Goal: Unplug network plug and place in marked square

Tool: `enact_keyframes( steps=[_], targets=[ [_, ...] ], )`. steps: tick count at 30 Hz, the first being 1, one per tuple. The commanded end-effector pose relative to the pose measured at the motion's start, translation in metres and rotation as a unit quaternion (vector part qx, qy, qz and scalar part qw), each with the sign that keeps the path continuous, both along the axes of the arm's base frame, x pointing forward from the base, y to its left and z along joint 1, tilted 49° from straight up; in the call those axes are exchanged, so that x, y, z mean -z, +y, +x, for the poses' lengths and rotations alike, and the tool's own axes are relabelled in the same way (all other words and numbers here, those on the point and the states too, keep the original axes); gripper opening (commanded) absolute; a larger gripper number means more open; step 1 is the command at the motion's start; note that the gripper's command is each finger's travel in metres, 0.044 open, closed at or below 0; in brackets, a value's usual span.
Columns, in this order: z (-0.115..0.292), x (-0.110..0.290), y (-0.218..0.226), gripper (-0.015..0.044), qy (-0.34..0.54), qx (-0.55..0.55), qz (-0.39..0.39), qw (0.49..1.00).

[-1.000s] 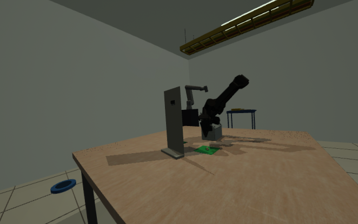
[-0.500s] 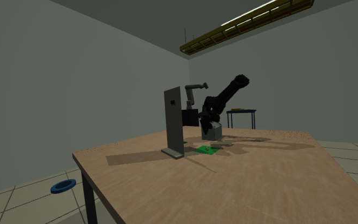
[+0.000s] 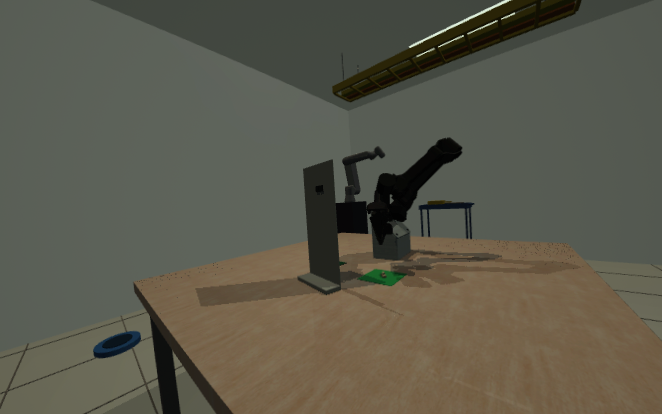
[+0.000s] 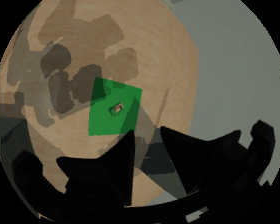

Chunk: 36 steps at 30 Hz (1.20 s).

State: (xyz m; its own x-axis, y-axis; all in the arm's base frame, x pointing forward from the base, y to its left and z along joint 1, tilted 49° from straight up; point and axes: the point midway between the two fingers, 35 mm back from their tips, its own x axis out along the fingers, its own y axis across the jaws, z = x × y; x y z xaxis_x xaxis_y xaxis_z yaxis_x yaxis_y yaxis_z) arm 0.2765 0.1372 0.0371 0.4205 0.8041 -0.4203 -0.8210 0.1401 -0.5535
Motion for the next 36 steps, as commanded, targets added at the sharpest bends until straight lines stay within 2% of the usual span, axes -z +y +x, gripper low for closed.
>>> enact_keyframes(
  steps=[1,15,36],
  targets=[
    [0.000,-0.006,-0.003,0.0156,-0.007,-0.003,0.002,1.000],
    [0.006,-0.012,-0.018,0.0156,0.001,-0.002,-0.006,1.000],
    [0.015,-0.048,-0.062,0.0156,-0.001,-0.006,-0.009,1.000]
  ],
)
